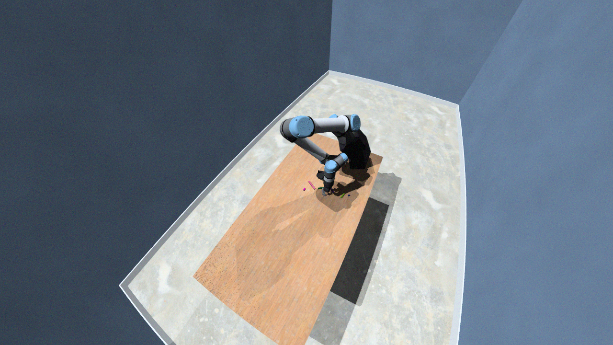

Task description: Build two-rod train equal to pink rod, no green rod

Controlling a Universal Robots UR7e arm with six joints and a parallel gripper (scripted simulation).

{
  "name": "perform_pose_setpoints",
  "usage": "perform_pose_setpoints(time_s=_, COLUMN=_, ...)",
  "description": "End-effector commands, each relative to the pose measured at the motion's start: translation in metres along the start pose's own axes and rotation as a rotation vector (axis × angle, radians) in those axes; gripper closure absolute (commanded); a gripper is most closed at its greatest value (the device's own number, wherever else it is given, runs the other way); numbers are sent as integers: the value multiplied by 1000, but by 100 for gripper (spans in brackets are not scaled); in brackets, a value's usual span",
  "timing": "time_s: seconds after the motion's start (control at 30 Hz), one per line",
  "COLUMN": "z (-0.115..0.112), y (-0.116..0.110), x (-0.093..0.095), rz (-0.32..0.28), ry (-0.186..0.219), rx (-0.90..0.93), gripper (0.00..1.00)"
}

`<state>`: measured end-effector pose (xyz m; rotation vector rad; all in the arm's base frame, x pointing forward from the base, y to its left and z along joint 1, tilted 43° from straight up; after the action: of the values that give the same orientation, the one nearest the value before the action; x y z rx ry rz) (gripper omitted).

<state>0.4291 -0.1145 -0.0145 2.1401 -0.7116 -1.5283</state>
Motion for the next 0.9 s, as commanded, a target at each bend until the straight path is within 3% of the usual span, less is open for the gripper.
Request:
perform_pose_setpoints(time_s=0.0, z=0, y=0, x=-23, rz=0, ry=2, rx=0, gripper=46)
perform_pose_setpoints(time_s=0.37, z=0, y=0, x=-33, rz=0, ry=2, rx=0, gripper=46)
perform_pose_setpoints(time_s=0.4, z=0, y=0, x=-33, rz=0, ry=2, rx=0, gripper=0)
perform_pose_setpoints(time_s=0.87, z=0, y=0, x=-33, rz=0, ry=2, rx=0, gripper=0)
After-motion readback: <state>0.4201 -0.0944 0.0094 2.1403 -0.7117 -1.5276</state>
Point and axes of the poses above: the point where the finger pads meet when closed, its own x axis out along the fingers, its own z axis across the jaws, y = z × x, the point moved 3 cm from there along -x, back along the fingers, and after that the axes turned 4 degrees about -x, right-handed, at the moved point
